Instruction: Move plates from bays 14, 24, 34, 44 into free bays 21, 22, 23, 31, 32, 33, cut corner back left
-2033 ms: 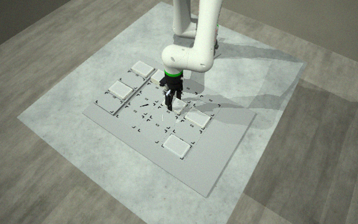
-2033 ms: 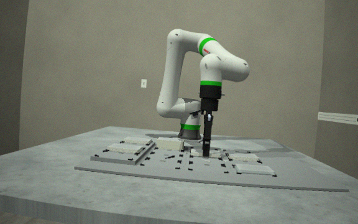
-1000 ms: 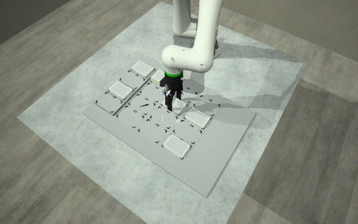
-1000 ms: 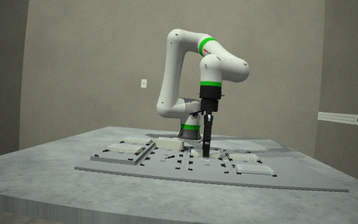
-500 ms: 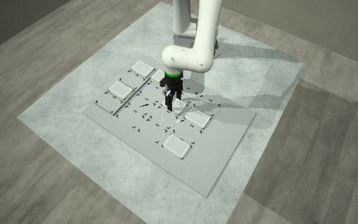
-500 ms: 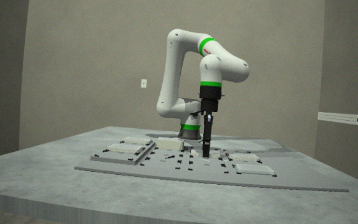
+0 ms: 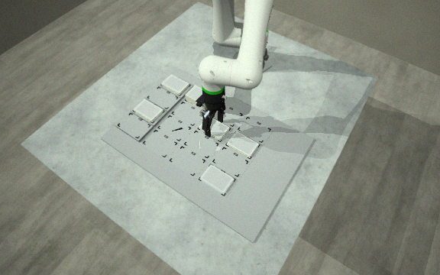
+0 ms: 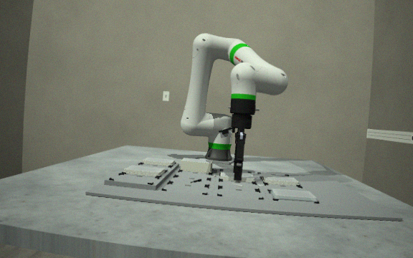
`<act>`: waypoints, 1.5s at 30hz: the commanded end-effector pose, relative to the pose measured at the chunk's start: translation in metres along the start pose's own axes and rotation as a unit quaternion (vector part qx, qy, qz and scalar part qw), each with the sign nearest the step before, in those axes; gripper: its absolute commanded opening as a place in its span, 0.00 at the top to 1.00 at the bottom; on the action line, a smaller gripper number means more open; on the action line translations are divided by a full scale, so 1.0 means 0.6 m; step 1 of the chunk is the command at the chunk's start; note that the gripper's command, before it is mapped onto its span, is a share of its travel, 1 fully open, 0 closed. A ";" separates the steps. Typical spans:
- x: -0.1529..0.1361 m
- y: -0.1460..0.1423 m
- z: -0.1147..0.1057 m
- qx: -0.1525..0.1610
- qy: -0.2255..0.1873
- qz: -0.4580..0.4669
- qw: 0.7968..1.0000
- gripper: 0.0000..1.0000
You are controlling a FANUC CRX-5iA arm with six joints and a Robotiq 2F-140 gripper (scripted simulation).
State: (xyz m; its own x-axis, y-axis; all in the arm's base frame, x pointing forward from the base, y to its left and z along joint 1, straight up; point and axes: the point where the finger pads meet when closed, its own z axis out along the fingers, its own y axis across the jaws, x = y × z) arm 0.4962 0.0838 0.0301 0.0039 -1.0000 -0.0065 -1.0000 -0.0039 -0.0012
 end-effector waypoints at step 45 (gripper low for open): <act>0.000 -0.001 -0.043 0.001 0.000 0.000 1.000 0.30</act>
State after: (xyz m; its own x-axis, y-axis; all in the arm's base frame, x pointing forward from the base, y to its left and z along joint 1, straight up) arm 0.4962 0.0837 0.0542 0.0040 -1.0000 -0.0065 -1.0000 -0.0040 -0.0014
